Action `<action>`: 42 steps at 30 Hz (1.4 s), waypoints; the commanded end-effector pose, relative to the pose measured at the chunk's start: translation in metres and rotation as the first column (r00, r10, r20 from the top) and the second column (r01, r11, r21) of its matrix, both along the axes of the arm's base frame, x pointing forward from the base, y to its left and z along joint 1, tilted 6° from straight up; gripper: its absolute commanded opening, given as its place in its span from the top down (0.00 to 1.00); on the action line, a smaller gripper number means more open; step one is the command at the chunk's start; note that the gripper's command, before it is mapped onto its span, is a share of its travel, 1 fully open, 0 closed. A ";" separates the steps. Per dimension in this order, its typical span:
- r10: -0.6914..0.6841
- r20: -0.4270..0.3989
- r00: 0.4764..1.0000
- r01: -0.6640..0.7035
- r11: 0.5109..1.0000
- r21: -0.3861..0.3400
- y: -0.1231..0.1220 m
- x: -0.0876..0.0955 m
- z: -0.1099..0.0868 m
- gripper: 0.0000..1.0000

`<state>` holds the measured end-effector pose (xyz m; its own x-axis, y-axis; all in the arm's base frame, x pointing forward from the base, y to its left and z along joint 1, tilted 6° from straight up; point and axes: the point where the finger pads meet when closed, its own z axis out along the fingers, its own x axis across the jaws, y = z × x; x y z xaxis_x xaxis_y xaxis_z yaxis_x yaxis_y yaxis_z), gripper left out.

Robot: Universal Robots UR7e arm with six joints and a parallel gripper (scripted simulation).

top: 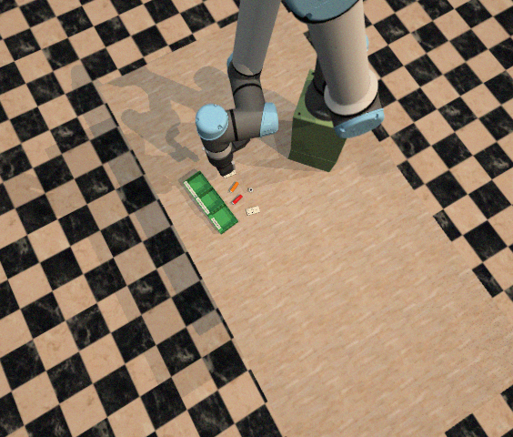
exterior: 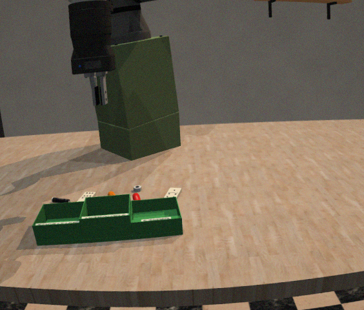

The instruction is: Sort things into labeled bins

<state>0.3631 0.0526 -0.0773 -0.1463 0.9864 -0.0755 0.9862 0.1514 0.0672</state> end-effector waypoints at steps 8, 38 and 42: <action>-0.304 0.015 0.953 0.303 0.952 0.028 -0.021 0.059 -0.042 0.69; -0.839 0.014 0.543 0.834 0.542 0.105 -0.053 0.151 -0.110 0.69; -0.893 0.009 0.449 0.887 0.447 0.115 -0.053 0.151 -0.110 0.69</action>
